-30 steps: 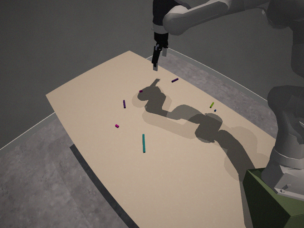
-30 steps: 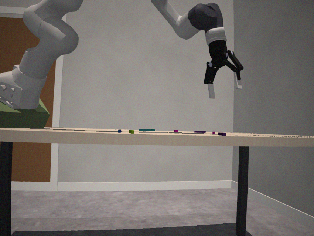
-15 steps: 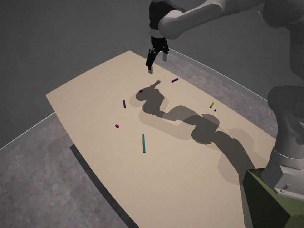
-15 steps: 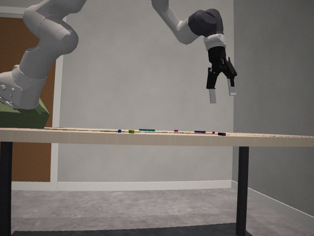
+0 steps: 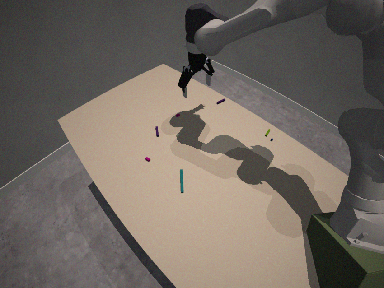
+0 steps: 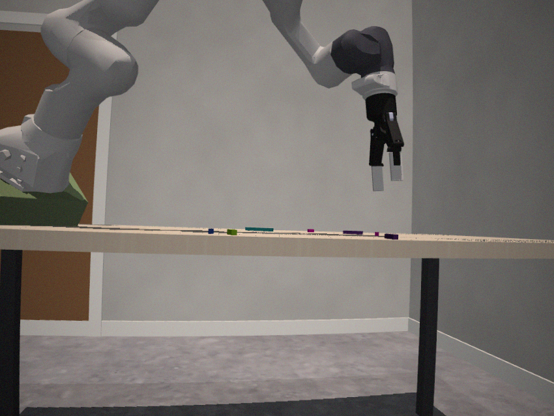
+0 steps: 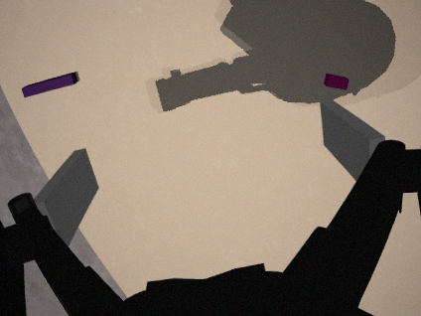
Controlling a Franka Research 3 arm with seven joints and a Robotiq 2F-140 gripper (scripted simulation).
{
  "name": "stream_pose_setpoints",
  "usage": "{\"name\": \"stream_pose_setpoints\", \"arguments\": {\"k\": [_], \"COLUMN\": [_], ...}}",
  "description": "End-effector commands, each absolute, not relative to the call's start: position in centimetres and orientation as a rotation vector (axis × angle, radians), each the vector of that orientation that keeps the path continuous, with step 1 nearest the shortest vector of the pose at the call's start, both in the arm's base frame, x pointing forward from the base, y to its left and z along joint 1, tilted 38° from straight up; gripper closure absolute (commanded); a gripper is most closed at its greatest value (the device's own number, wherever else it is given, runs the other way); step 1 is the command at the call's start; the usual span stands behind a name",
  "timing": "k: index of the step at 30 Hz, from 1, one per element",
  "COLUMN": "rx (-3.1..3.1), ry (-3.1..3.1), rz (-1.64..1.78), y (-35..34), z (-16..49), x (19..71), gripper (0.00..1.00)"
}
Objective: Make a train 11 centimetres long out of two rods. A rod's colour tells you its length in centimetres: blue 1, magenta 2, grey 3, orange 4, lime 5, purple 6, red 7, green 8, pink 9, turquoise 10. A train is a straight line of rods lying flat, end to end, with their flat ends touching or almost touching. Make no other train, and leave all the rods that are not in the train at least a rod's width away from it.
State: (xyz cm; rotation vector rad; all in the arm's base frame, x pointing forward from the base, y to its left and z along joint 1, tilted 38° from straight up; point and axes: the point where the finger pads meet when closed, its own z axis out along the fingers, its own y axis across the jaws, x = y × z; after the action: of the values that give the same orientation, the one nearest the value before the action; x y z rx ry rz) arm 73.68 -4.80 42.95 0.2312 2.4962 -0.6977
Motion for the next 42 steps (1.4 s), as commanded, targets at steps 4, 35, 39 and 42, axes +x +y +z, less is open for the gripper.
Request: {"name": "stream_pose_setpoints", "arguments": {"k": [4, 35, 39, 42], "rx": [0.473, 0.998, 0.998, 0.998], "ry": [2.437, 2.31, 2.31, 2.31], "rz": [-0.596, -0.365, -0.365, -0.365], "y": [-4.4, -3.6, -3.6, -3.6], "z": [41.9, 36.6, 36.6, 36.6], "x": [74.2, 75.6, 75.6, 75.6], "gripper": [0.0, 0.0, 0.0, 0.0]}}
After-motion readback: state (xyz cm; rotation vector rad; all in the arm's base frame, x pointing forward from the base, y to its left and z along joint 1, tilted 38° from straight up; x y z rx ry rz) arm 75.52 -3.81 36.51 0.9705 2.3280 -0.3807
